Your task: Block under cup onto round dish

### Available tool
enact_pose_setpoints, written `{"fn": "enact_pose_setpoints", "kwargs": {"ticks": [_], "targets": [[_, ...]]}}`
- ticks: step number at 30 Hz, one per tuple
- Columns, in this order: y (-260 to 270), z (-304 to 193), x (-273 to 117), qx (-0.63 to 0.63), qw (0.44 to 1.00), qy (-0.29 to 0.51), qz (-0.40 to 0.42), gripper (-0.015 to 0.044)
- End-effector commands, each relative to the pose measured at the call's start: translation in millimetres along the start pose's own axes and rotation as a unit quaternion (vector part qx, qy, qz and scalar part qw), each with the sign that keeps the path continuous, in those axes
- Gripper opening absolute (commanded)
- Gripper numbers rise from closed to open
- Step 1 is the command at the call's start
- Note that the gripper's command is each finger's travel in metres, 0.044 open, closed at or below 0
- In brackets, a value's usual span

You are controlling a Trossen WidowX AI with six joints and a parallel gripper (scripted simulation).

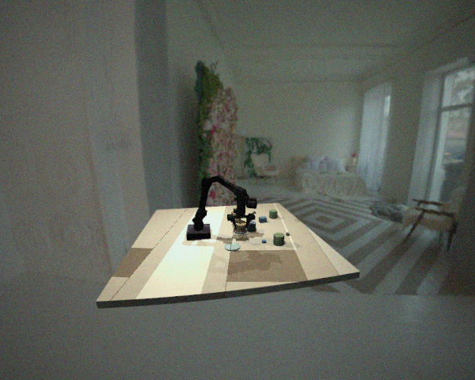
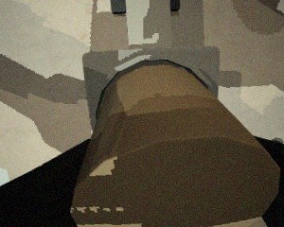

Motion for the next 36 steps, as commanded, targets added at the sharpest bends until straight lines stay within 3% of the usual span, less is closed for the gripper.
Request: {"fn": "enact_pose_setpoints", "kwargs": {"ticks": [1,36], "targets": [[-3,-3,-9,-0.002,1.0,0.009,-0.009,0.0],[-2,-2,-54,-0.002,1.0,0.009,-0.009,0.0]]}}
Point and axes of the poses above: the point midway between the two fingers, 35 mm back from their tips, its own x axis out along the fingers, its own y axis across the jaws, z = x × y, the point moved 6 cm from there along -x, back along the fingers, and after that the axes turned 1 degree about -x, right-handed, at the moved point
